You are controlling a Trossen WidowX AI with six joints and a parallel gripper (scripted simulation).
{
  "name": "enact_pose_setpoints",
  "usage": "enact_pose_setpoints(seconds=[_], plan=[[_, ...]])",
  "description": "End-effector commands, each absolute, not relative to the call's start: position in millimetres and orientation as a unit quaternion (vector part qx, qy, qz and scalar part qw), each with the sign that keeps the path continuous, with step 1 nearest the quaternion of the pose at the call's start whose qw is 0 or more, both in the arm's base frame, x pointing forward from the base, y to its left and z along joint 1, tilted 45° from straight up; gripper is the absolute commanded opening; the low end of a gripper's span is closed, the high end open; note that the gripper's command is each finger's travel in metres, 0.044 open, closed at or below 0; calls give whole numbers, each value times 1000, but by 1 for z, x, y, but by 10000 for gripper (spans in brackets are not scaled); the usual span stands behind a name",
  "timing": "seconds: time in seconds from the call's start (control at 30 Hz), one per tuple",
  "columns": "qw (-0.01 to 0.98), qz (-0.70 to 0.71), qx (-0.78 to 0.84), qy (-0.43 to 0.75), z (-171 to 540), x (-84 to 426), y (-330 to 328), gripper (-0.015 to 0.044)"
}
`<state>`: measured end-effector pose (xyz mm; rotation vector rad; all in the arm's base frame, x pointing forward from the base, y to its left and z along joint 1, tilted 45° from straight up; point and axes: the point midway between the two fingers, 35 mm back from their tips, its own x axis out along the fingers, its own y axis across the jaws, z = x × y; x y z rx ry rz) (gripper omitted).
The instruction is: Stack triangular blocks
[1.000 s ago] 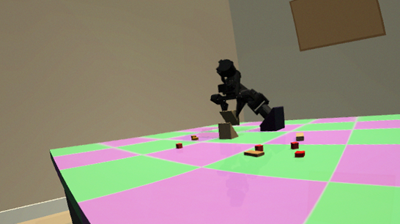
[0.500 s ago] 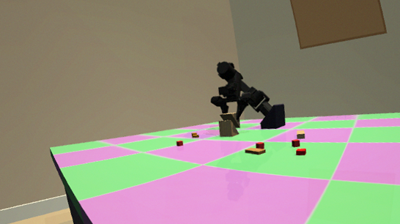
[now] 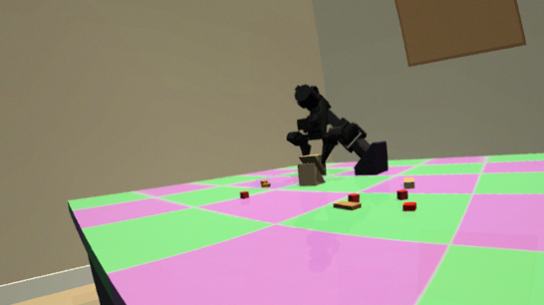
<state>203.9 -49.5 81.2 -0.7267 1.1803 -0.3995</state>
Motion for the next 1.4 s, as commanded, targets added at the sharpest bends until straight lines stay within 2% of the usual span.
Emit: enact_pose_setpoints(seconds=[0.0, 1.37], plan=[[750, -180, -334, 541, 79, 205, -51, 0], [751, -180, -335, 540, 67, 211, -62, 0]])
